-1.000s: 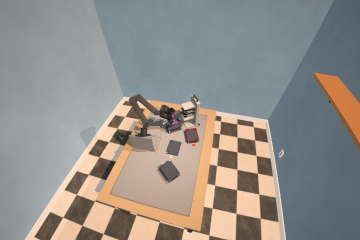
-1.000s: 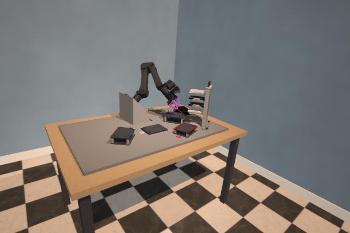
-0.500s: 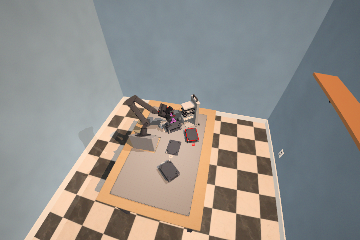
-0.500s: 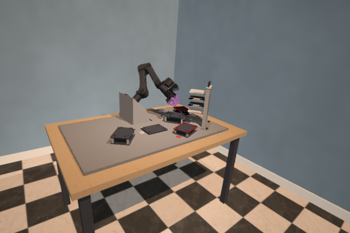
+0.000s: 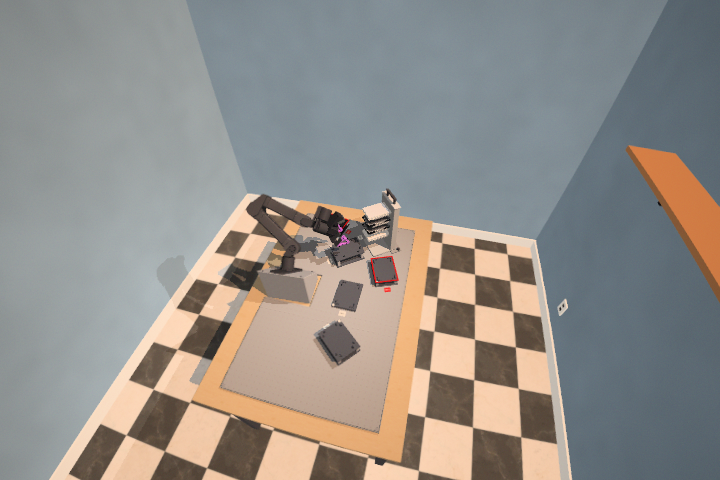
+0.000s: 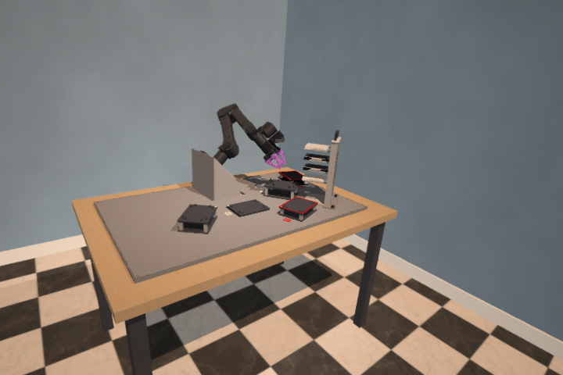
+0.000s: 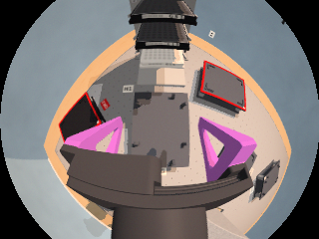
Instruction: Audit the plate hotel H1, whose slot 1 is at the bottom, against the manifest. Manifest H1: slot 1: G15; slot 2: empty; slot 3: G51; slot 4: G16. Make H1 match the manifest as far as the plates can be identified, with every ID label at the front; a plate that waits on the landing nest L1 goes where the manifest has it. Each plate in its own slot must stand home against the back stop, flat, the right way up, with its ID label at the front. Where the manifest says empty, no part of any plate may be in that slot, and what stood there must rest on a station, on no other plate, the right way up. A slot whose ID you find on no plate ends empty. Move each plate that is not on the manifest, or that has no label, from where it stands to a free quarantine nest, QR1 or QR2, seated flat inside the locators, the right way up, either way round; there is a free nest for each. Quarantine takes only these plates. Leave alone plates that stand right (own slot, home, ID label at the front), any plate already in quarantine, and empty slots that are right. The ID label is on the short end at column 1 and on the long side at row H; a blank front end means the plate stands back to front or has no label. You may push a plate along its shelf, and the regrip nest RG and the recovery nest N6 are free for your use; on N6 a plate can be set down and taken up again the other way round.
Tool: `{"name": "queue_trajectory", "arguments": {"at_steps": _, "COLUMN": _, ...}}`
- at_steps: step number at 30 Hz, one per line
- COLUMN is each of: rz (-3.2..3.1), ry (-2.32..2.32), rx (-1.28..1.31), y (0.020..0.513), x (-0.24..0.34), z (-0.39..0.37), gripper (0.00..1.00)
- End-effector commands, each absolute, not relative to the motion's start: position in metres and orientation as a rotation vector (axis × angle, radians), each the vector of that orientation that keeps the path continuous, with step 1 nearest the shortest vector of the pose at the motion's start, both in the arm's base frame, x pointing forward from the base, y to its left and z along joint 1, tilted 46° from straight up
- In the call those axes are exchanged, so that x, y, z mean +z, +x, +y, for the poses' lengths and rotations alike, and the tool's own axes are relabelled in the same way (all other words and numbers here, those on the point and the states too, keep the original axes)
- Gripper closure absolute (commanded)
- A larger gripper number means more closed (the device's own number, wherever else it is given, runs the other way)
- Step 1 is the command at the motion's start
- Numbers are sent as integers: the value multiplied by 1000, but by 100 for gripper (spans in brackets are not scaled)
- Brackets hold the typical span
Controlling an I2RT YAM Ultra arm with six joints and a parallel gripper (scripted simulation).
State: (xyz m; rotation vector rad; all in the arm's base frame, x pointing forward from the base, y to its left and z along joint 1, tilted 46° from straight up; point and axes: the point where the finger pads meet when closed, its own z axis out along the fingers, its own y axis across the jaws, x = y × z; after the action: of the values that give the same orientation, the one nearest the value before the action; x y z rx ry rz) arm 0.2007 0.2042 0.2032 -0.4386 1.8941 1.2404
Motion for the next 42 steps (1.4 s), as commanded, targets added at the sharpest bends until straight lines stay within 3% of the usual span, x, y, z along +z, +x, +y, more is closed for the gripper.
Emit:
{"name": "queue_trajectory", "arguments": {"at_steps": 1, "rz": 1886, "ry": -455, "rx": 1233, "y": 195, "x": 212, "z": 196, "gripper": 0}}
{"name": "queue_trajectory", "arguments": {"at_steps": 27, "rz": 1921, "ry": -441, "rx": 1240, "y": 202, "x": 242, "z": 151, "gripper": 0}}
{"name": "queue_trajectory", "arguments": {"at_steps": 42, "rz": 1911, "ry": -452, "rx": 1242, "y": 193, "x": 217, "z": 173, "gripper": 0}}
